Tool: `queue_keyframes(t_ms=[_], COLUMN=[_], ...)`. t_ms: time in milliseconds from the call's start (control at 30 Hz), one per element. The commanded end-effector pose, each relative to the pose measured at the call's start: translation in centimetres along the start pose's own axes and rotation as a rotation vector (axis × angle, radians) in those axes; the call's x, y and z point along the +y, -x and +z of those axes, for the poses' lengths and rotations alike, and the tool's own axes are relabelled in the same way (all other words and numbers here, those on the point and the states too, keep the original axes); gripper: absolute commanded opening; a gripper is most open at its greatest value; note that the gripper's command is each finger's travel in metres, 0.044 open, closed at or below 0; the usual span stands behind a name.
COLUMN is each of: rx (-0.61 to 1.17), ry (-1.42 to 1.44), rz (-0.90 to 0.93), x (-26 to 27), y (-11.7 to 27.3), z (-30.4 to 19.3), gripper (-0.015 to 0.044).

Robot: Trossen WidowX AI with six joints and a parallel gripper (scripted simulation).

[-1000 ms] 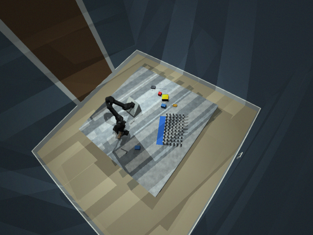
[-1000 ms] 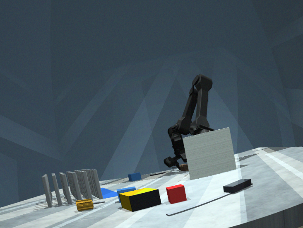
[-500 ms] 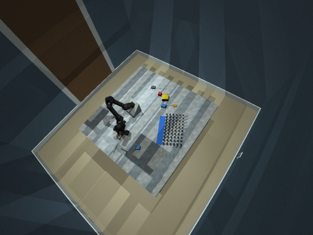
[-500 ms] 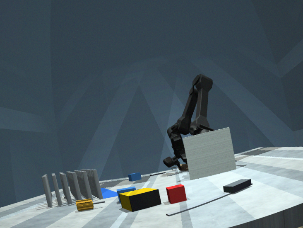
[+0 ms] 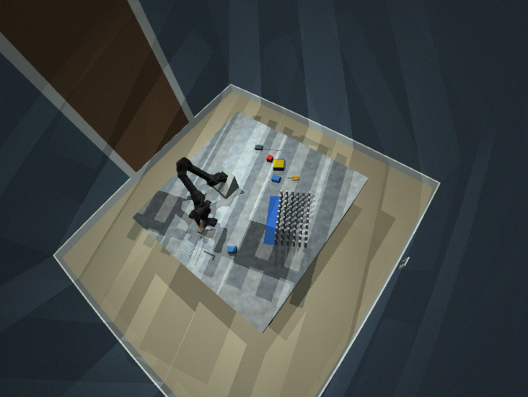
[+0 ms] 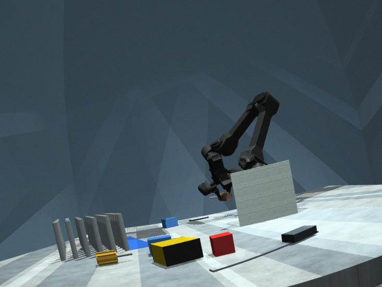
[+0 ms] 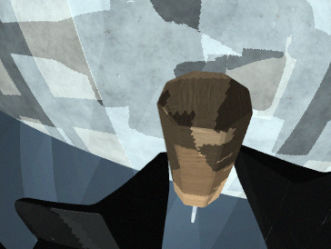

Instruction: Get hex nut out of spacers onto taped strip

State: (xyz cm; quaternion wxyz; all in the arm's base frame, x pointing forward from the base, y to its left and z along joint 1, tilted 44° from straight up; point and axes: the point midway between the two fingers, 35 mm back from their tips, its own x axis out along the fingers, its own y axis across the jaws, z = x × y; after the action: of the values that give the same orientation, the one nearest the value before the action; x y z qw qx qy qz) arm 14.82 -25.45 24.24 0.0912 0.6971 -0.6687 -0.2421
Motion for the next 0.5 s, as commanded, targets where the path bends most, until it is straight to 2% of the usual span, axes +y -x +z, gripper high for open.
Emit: queue_keyframes(t_ms=[0,467], rx=[0.016,0.069], ry=[-0.022,-0.044], rz=[0.004,0.002], x=[0.8,4.3], y=[2.0,7.8], z=[-1.3,-3.4], gripper=[0.0000,0.0000])
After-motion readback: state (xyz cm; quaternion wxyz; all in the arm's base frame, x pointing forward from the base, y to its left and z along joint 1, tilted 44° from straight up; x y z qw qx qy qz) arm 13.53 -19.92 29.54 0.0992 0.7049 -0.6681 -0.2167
